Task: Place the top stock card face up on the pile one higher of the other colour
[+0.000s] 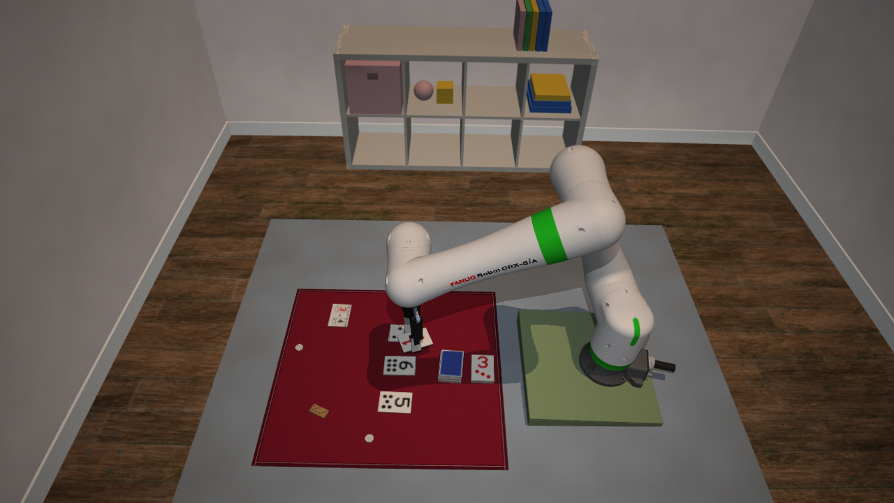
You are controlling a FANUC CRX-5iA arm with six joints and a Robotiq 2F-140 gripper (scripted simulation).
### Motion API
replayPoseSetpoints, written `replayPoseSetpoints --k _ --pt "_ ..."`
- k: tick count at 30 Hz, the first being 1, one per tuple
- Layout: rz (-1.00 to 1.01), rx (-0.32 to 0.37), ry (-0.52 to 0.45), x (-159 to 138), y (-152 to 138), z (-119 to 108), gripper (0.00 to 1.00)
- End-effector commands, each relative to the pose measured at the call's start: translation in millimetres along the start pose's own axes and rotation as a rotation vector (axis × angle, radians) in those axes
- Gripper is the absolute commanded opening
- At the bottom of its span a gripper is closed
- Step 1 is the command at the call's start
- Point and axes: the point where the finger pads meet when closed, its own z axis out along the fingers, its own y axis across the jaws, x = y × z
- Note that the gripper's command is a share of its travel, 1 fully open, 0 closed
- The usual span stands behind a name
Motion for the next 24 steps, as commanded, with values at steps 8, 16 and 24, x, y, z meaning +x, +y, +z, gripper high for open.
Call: replayPoseSetpoints --k 8,16,24 --pt "0.180 0.001 0.000 -4.8 -36.5 -0.8 0.41" --pt "0.261 0.001 0.000 -6.9 -52.7 -1.1 0.41" --pt "0.314 0.001 -0.001 -8.3 -63.2 -1.3 0.41"
